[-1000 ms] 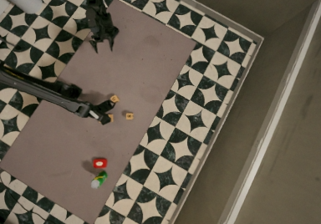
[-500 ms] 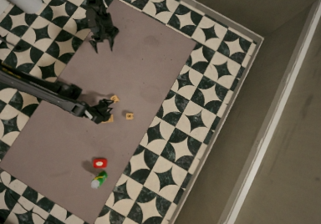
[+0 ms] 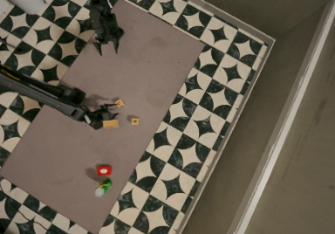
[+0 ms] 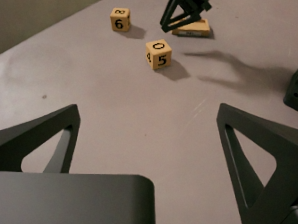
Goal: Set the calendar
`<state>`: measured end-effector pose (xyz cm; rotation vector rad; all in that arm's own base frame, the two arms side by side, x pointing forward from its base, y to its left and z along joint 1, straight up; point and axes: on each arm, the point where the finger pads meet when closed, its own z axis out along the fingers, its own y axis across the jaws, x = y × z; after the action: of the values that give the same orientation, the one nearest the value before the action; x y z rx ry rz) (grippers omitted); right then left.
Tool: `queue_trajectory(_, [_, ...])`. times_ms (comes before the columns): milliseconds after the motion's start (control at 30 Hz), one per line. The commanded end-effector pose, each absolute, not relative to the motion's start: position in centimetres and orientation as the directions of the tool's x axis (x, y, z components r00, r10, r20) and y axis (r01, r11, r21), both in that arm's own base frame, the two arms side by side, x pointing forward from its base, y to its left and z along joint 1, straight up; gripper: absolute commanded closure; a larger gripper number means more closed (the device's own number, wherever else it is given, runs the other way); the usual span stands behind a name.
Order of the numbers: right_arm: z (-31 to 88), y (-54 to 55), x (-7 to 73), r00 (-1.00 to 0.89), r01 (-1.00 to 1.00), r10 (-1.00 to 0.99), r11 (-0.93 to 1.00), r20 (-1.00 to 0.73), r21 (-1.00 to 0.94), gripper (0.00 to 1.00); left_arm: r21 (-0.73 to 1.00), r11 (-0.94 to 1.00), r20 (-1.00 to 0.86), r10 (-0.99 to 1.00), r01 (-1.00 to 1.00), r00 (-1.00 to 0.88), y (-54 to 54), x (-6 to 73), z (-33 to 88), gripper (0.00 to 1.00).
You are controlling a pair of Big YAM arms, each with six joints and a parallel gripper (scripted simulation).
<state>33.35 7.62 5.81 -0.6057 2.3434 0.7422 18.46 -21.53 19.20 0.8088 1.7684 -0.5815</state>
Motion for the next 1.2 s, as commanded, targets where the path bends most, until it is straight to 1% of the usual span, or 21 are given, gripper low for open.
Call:
queue_trajectory(0, [6.2, 7.2, 33.4, -0.543, -0.718, -0.364, 0.669, -0.757, 0.193, 0.31, 0.0, 0.652, -0.962, 0.206, 0.758, -0.177, -21.9, 18.8, 22.6, 0.0])
queue_trajectory(67, [6.2, 7.2, 33.4, -0.543, -0.718, -0.364, 0.669, -0.757, 0.193, 0.31, 0.0, 0.652, -0.962, 0.206, 0.758, -0.177, -21.9, 18.8, 22.6, 0.0])
queue_trajectory(100, [6.9, 7.1, 34.3, -0.495, -0.742, -0.387, 0.654, -0.778, 0.147, 0.31, 0.0, 0.652, -0.962, 0.206, 0.758, -0.177, -21.9, 18.8, 22.6, 0.0])
queue_trajectory(267, [7.0, 7.3, 32.9, -0.278, -0.833, -0.483, 0.552, -0.83, -0.042, 0.31, 0.0, 0.652, -0.962, 0.206, 0.758, -0.177, -21.9, 18.8, 22.6, 0.0])
queue_trajectory(300, [6.2, 7.4, 32.2, -0.273, -0.843, -0.49, 0.537, -0.828, -0.039, 0.31, 0.0, 0.652, -0.962, 0.206, 0.758, -0.177, -21.9, 18.8, 22.6, 0.0])
queue_trajectory(367, [4.3, 7.8, 30.1, -0.334, -0.848, -0.484, 0.528, -0.809, 0.034, 0.31, 0.0, 0.652, -0.962, 0.206, 0.758, -0.177, -21.9, 18.8, 22.6, 0.0])
queue_trajectory(467, [3.4, 7.9, 28.8, -0.302, -0.864, -0.504, 0.503, -0.809, 0.009, 0.31, 0.0, 0.652, -0.962, 0.206, 0.758, -0.177, -21.9, 18.8, 22.6, 0.0])
queue_trajectory(500, [4.5, 7.7, 29.9, -0.263, -0.865, -0.51, 0.5, -0.819, -0.033, 0.31, 0.0, 0.652, -0.962, 0.206, 0.758, -0.177, -21.9, 18.8, 22.6, 0.0])
queue_trajectory(967, [4.4, 7.9, 29.8, -0.287, -0.86, -0.493, 0.511, -0.821, -0.006, 0.31, 0.0, 0.652, -0.962, 0.206, 0.758, -0.177, -21.9, 18.8, 22.6, 0.0])
queue_trajectory(1167, [4.6, 8.6, 31.3, -0.276, -0.863, -0.496, 0.505, -0.823, -0.015, 0.31, 0.0, 0.652, -0.962, 0.206, 0.758, -0.177, -21.9, 18.8, 22.6, 0.0])
